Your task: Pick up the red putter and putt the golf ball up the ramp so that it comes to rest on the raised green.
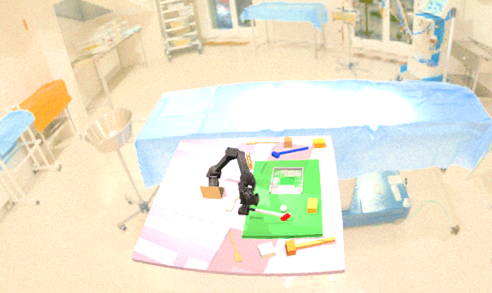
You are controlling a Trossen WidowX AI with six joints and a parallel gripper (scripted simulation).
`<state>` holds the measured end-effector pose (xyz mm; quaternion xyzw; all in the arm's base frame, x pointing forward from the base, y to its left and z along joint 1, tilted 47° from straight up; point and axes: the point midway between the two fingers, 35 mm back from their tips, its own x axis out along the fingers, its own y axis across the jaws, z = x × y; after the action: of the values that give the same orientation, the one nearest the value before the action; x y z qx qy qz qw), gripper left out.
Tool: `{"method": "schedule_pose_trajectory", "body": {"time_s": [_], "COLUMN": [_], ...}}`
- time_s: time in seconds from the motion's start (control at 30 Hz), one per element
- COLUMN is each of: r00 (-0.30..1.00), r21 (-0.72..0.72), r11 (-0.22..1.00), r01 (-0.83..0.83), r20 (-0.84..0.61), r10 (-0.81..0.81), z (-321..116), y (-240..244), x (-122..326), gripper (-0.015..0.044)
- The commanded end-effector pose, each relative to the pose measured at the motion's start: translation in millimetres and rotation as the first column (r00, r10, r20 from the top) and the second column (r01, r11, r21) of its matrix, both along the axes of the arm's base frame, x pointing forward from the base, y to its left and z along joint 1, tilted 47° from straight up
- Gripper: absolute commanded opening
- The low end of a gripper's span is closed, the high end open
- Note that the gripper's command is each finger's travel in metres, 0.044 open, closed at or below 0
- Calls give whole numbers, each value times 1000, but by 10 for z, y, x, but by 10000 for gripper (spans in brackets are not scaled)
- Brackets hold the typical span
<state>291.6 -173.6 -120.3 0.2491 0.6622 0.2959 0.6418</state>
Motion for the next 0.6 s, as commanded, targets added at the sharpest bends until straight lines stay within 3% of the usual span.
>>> {"method": "schedule_pose_trajectory", "body": {"time_s": [0.0,0.23,0.57], "r00": [1000,1000,1000], "r21": [1,7,6], "r11": [1000,1000,1000], "r01": [-8,-9,-9], "r20": [7,6,6], "r10": [8,9,9], "z": [295,871,1049], "y": [244,871,704], "x": [53,-61,-40], "gripper": [0,0,0]}}
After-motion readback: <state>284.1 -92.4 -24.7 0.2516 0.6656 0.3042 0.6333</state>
